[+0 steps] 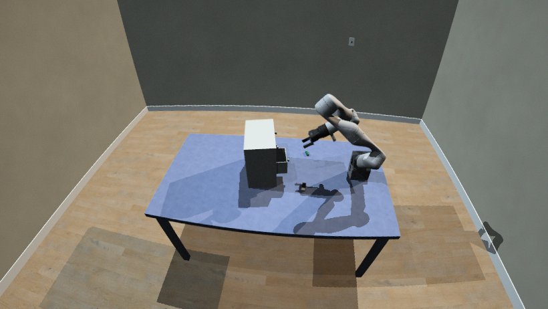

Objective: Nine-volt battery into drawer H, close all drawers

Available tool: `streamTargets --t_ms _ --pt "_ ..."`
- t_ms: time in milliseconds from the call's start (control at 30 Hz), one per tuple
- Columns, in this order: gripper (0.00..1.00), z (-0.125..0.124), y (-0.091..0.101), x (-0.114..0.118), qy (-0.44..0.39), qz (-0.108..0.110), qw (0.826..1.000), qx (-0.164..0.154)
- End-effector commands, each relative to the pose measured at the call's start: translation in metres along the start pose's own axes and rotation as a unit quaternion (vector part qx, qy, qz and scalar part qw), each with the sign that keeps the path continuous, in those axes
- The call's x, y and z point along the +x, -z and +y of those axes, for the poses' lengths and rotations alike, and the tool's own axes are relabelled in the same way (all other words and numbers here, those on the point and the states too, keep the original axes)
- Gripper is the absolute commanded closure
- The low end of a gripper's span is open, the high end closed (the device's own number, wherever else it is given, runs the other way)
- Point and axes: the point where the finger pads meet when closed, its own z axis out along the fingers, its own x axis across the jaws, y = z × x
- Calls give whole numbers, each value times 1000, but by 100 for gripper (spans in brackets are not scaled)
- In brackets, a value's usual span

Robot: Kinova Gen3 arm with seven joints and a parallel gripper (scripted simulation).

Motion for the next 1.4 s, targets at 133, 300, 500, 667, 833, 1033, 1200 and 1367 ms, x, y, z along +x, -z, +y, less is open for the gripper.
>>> streamTargets --t_ms 133,300,500,667,833,1033,1200,1367 --pt "0 4 -2 3 6 4 1000 29" --pt "0 5 -1 3 6 4 998 56" --pt "0 8 1 3 6 3 996 92" --pt "0 9 1 3 7 2 994 112" --pt "0 11 3 3 7 1 989 146" --pt "0 13 4 2 7 0 982 189" --pt "0 15 5 2 7 0 977 212" --pt "0 17 6 2 8 -1 968 250"
